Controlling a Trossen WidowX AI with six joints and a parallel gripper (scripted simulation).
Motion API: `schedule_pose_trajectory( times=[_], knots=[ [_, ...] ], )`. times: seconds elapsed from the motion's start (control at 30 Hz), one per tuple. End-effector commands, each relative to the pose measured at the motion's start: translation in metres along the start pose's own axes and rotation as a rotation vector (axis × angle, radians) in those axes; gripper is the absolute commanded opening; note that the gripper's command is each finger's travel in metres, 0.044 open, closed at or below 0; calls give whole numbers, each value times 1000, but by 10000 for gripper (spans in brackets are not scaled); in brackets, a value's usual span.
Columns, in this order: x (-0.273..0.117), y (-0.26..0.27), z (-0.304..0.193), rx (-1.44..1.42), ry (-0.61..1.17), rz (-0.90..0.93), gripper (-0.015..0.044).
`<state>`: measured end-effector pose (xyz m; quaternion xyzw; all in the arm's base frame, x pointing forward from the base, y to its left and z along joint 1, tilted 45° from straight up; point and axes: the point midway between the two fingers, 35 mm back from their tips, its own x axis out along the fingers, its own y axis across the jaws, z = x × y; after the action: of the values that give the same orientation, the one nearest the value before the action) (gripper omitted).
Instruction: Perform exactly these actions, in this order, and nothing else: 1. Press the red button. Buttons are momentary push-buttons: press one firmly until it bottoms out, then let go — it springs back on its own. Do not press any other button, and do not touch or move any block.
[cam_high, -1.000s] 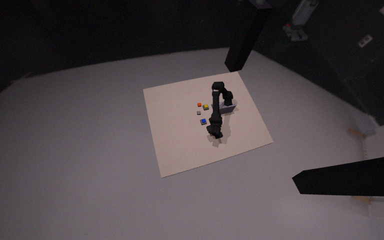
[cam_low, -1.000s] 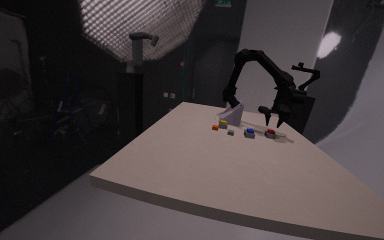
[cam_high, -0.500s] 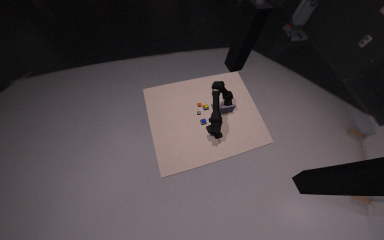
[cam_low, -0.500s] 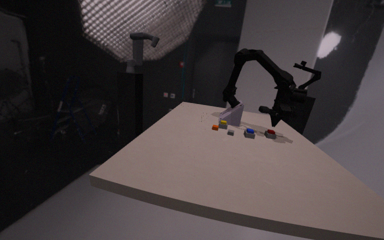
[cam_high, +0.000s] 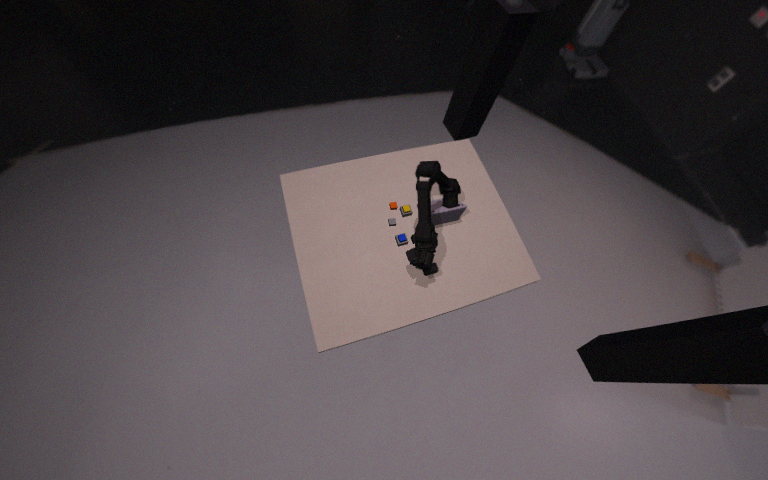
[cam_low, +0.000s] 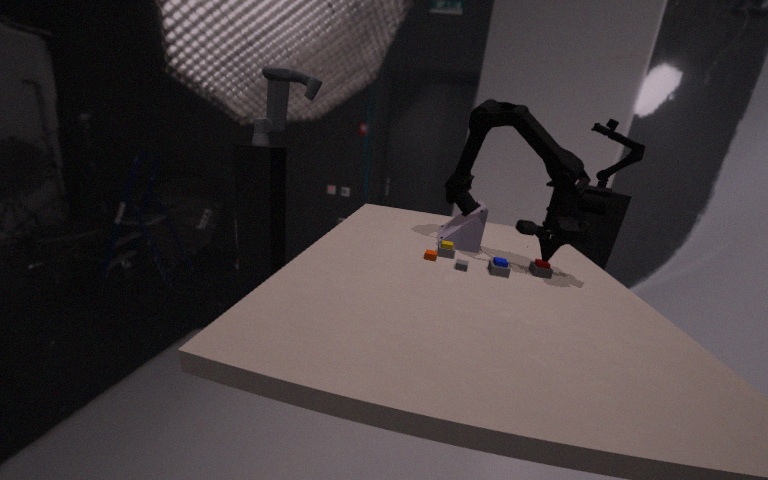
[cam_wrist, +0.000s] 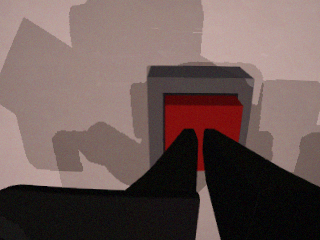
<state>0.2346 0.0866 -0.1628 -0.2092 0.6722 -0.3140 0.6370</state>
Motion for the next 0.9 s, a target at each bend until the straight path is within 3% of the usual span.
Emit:
schedule_pose_trajectory(
  times=[0.0, 0.73, 0.87],
  knots=[
    [7, -2, -2, -8, 1, -9, 20],
    [11, -2, -3, -8, 1, -9, 20],
    [-22, -2, -3, -9, 2, -8, 20]
  ],
)
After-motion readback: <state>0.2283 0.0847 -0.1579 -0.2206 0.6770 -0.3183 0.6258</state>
